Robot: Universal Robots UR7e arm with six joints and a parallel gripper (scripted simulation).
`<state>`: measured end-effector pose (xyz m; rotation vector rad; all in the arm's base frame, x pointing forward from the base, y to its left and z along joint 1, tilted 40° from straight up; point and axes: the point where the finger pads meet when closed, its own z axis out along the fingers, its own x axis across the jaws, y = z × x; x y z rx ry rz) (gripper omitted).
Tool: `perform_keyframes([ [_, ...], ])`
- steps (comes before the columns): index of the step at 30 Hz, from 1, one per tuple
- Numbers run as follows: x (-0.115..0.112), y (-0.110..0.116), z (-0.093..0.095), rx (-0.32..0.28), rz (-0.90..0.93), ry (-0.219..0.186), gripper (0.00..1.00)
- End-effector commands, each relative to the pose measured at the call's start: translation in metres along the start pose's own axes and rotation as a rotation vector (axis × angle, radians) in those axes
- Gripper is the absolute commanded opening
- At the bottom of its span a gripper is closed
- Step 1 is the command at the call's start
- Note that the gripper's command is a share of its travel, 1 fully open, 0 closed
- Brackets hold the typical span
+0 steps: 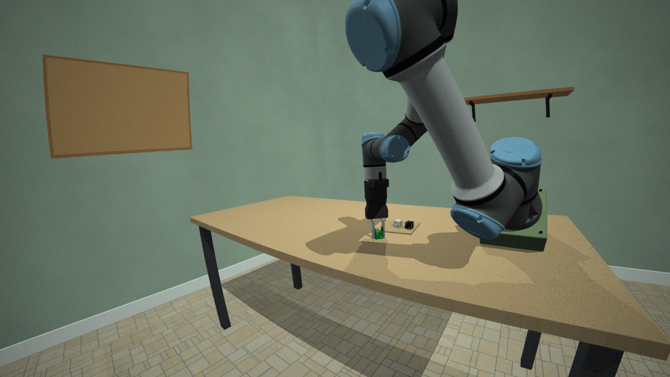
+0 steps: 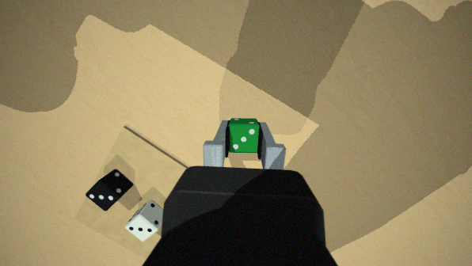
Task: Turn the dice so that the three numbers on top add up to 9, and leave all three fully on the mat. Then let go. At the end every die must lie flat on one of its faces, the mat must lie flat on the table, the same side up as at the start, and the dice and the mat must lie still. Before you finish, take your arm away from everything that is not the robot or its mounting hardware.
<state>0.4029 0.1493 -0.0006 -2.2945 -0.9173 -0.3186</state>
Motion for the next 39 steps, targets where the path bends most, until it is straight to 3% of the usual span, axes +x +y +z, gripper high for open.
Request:
perform_keyframes([
  [1,0.0,0.0,-0.001,-0.001,0.0,0.0,0.49],
  [10,0.0,0.0,-0.014,-0.001,0.0,0.0,0.49],
  [18,0.0,0.0,-0.054,-0.001,0.0,0.0,0.49],
  [20,0.0,0.0,-0.054,-0.001,0.0,0.0,0.49],
  [28,0.0,0.0,-0.092,-0.001,0.0,0.0,0.49],
  [39,0.0,0.0,-0.1,-0.001,0.0,0.0,0.49],
])
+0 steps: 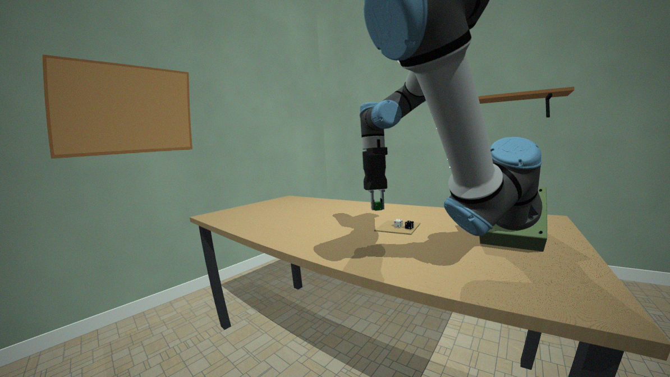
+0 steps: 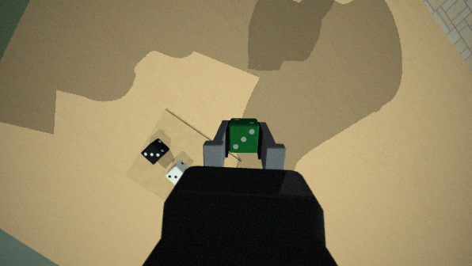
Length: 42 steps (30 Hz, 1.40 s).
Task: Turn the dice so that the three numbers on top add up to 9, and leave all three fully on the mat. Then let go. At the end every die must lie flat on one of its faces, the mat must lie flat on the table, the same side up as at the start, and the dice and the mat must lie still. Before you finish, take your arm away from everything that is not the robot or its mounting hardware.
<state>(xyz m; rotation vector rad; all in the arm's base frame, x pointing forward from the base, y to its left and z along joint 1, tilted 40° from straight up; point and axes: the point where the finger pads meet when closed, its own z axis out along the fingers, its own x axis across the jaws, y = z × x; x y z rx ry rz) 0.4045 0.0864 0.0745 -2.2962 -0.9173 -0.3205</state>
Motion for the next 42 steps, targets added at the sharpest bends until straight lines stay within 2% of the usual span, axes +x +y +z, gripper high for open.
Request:
perform_keyframes([
  [1,0.0,0.0,-0.002,0.001,0.0,0.0,0.49],
  [8,-0.001,0.001,-0.002,0.001,-0.008,0.0,0.49],
  [15,-0.005,0.012,-0.004,0.001,-0.073,0.0,0.49],
  [30,-0.039,0.085,-0.008,0.0,-0.499,-0.001,0.49],
  [33,-0.04,0.087,-0.008,0.0,-0.51,-0.001,0.49],
  [38,-0.054,0.113,-0.007,0.001,-0.663,0.0,0.49],
  [42,-0.061,0.126,-0.007,0.001,-0.733,0.0,0.49],
])
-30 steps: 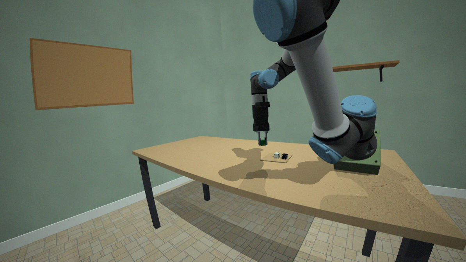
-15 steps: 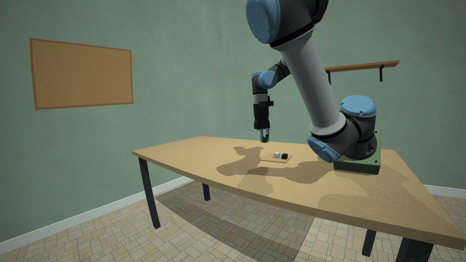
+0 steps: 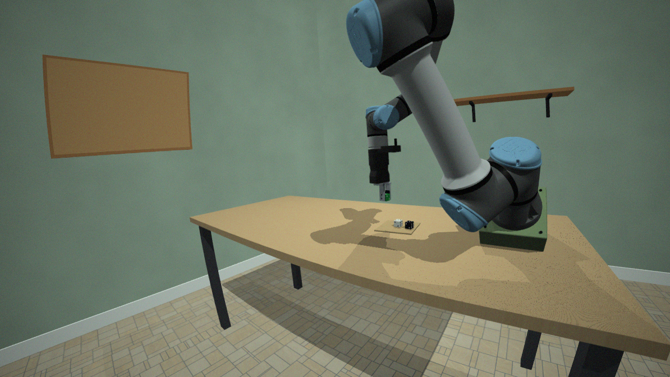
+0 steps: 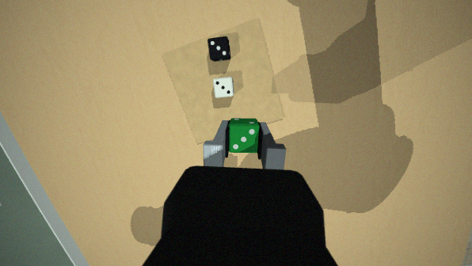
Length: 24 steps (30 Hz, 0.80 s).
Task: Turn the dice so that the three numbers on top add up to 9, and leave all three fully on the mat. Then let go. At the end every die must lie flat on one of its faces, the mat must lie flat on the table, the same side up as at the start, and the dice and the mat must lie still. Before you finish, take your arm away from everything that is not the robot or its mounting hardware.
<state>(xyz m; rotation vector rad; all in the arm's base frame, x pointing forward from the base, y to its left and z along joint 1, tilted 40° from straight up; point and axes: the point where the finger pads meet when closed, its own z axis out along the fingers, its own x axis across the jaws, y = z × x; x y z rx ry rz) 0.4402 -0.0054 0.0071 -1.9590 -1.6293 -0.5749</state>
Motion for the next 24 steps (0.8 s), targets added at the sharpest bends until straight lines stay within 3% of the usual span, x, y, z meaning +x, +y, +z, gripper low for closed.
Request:
perform_keyframes([
  [1,-0.0205,0.0105,0.0011,0.004,-0.115,0.009,0.49],
  [24,-0.0233,0.0118,0.0035,0.004,-0.13,0.009,0.49],
])
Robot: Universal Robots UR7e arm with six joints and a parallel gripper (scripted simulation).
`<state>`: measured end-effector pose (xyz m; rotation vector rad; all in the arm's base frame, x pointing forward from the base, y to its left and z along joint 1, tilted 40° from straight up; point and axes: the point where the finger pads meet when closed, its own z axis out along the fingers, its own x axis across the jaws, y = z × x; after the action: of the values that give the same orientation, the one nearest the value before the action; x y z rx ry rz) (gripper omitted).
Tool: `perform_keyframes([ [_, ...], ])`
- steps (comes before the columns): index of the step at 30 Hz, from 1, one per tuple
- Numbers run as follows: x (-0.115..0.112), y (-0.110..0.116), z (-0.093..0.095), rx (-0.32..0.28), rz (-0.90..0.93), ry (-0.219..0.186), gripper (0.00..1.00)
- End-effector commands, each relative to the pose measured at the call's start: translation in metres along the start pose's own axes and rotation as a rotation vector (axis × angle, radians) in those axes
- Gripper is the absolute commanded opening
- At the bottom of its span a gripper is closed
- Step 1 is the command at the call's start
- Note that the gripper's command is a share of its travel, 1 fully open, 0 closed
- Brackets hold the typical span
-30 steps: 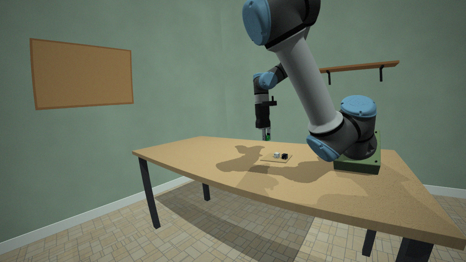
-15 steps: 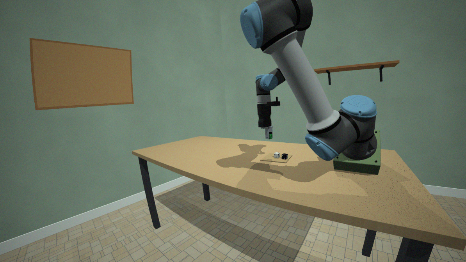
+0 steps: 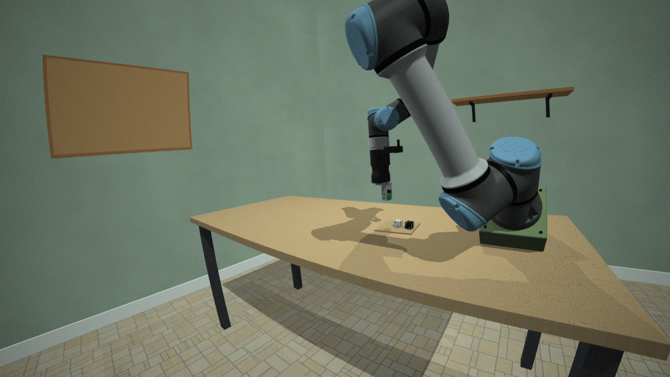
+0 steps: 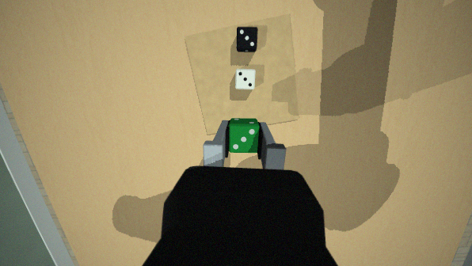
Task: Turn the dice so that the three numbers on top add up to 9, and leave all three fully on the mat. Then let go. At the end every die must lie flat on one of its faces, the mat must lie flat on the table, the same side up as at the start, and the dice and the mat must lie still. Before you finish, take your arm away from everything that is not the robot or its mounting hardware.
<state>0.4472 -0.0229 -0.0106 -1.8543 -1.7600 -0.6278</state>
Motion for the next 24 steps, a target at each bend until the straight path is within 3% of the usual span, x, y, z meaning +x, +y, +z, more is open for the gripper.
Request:
perform_keyframes([
  [1,0.0,0.0,0.002,-0.001,-0.001,0.0,0.49],
  [24,-0.001,0.0,0.085,-0.001,-0.001,0.0,0.49],
])
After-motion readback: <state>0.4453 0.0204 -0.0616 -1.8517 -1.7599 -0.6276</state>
